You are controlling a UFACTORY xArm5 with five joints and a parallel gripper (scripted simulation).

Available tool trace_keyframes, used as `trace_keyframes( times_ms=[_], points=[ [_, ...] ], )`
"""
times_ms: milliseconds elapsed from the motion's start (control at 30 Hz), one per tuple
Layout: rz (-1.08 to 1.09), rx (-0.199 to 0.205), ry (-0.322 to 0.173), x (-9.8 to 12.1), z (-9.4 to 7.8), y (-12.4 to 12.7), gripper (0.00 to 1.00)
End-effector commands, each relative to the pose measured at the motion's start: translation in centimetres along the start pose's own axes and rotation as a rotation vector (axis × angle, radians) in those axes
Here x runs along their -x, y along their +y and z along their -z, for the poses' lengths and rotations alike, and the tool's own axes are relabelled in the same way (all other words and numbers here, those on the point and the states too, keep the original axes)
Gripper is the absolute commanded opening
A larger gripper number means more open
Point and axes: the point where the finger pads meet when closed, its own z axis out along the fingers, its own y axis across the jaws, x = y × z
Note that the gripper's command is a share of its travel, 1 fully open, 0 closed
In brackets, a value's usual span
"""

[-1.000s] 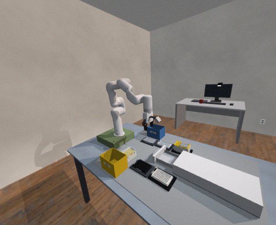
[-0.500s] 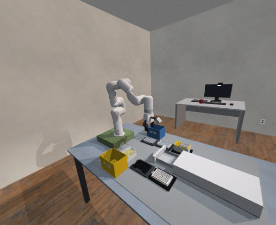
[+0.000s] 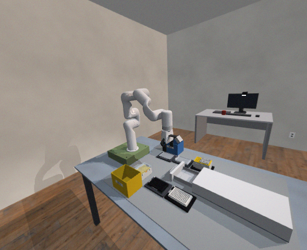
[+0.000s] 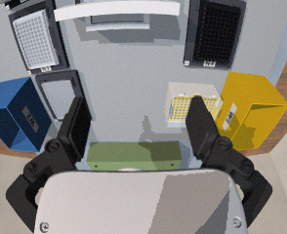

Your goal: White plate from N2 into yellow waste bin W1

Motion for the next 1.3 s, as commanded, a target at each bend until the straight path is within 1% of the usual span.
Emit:
trace_keyframes(
  times_ms=[0,400,467,967,1033,1267],
  points=[
    [0.001,0.0,0.005,-1.4,-0.3,0.9,1.0],
    [0.001,-0.001,0.006,-5.8,-2.0,4.5,1.0],
    [0.001,-0.001,0.006,-5.8,-2.0,4.5,1.0],
    [0.001,-0.001,0.008,-11.4,-4.3,9.1,1.0],
    [0.001,-0.001,0.008,-11.4,-4.3,9.1,1.0],
    [0.001,-0.001,0.008,-14.0,-5.3,11.2,1.0]
  ],
)
